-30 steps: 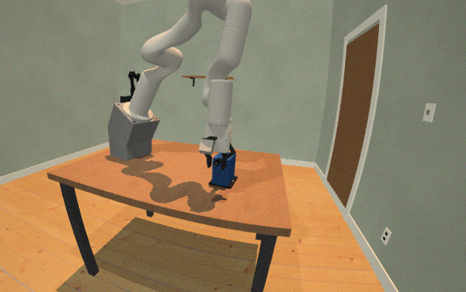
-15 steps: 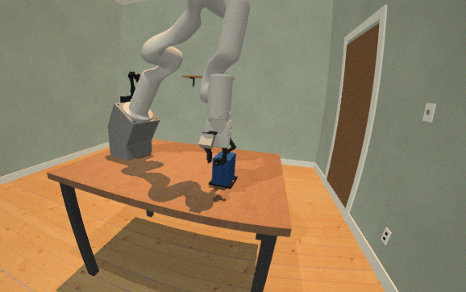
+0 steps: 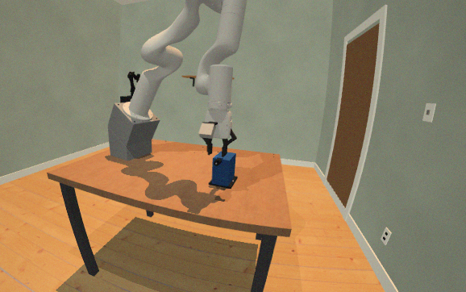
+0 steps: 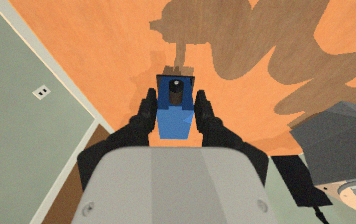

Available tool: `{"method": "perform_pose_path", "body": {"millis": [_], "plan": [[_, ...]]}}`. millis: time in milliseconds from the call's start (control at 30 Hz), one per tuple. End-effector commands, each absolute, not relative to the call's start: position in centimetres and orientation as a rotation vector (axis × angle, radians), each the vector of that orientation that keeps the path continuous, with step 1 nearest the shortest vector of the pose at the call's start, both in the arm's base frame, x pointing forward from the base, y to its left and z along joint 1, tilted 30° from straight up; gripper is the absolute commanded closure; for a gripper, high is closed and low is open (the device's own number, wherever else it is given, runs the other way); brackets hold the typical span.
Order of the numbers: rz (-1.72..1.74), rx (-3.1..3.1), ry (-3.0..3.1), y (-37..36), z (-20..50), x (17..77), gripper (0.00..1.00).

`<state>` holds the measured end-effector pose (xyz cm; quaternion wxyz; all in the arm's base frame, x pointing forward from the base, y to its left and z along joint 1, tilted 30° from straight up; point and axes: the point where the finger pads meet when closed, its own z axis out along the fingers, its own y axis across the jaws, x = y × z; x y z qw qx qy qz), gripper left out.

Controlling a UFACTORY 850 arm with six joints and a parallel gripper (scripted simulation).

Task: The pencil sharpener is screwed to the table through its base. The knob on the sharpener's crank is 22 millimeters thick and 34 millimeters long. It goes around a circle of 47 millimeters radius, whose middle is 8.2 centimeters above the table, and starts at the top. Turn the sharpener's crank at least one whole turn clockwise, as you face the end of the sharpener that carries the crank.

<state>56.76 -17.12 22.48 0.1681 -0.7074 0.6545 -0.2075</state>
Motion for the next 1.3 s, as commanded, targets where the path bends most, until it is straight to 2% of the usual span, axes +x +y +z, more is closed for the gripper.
{"method": "perform_pose_path", "body": {"millis": [0,467,500,1267], "plan": [[-0.574,-2.018,1.866,-17.12,23.28,56.42,0.46],[-0.574,-2.018,1.866,-17.1,23.99,56.01,0.46],[-0.574,-2.018,1.866,-17.1,23.99,56.01,1.0],[-0.574,-2.018,1.866,-17.1,23.99,56.01,1.0]]}}
